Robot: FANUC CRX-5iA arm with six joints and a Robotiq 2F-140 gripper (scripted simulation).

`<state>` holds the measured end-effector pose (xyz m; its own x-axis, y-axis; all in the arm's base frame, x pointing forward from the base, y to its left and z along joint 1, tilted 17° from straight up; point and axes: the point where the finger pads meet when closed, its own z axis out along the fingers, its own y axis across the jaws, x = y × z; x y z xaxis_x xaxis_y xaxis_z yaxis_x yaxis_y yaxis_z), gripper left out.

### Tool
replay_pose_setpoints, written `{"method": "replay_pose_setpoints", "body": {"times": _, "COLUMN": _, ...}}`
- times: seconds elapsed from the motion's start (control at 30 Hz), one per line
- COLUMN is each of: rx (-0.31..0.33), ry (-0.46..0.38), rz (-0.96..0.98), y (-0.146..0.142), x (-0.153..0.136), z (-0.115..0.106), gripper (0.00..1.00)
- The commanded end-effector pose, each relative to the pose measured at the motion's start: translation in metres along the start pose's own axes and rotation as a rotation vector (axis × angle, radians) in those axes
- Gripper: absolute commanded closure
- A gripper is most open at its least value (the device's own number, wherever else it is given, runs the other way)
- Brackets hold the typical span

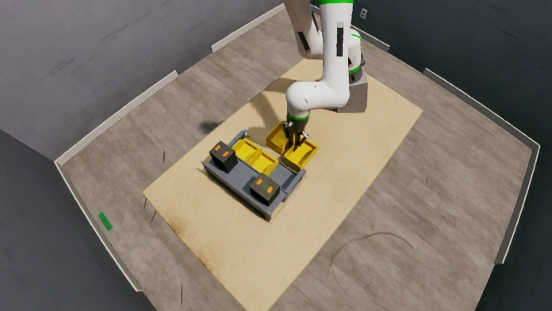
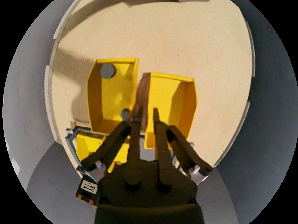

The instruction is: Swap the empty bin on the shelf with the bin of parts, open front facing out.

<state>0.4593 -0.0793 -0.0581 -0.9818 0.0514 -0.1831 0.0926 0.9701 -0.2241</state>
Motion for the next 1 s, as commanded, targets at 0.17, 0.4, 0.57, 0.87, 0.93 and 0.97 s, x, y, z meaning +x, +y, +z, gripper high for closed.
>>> {"method": "replay_pose_setpoints", "body": {"times": 0.17, "rx": 0.0, "ry": -0.001, "rz": 0.0, "y": 0.0001, "x": -0.0006, "z": -0.0005, "gripper": 0.76}}
{"method": "replay_pose_setpoints", "body": {"times": 0.4, "rx": 0.0, "ry": -0.001, "rz": 0.0, "y": 0.0001, "x": -0.0006, "z": -0.0005, "gripper": 0.9}}
{"method": "replay_pose_setpoints", "body": {"times": 0.57, "rx": 0.0, "ry": -0.001, "rz": 0.0, "y": 0.0001, "x": -0.0006, "z": -0.0005, "gripper": 0.9}}
{"method": "replay_pose_setpoints", "body": {"times": 0.87, "rx": 0.0, "ry": -0.001, "rz": 0.0, "y": 0.0001, "x": -0.0006, "z": -0.0005, "gripper": 0.9}}
{"method": "replay_pose_setpoints", "body": {"times": 0.93, "rx": 0.0, "ry": -0.001, "rz": 0.0, "y": 0.0001, "x": -0.0006, "z": -0.0005, "gripper": 0.9}}
{"method": "replay_pose_setpoints", "body": {"times": 0.97, "rx": 0.0, "ry": -0.001, "rz": 0.0, "y": 0.0001, "x": -0.0006, "z": -0.0005, "gripper": 0.9}}
